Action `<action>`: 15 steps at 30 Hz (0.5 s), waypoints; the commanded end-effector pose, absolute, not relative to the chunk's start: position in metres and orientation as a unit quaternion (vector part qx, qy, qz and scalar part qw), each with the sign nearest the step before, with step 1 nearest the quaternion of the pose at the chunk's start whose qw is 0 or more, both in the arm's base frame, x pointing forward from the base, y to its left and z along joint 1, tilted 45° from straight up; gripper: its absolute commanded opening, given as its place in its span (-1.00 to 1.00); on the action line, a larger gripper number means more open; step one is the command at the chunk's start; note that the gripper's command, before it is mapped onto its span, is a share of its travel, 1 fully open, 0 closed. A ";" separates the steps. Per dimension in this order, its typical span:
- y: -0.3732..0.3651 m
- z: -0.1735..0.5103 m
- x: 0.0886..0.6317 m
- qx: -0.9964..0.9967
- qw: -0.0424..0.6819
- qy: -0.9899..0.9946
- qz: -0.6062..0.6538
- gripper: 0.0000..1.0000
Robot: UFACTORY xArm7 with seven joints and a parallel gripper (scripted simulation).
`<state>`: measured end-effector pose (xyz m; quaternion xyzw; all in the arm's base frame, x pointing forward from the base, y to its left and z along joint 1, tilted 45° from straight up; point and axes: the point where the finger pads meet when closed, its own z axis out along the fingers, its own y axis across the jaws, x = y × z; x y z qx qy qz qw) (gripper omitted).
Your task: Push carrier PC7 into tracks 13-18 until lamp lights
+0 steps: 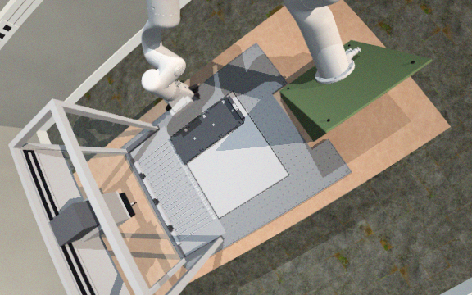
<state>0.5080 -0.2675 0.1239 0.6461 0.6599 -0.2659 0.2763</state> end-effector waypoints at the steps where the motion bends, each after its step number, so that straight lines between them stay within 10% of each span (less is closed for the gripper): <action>1: -0.268 0.127 0.510 0.645 0.278 0.661 -0.264 1.00; 15: -0.273 0.132 0.510 0.645 0.278 0.661 -0.264 1.00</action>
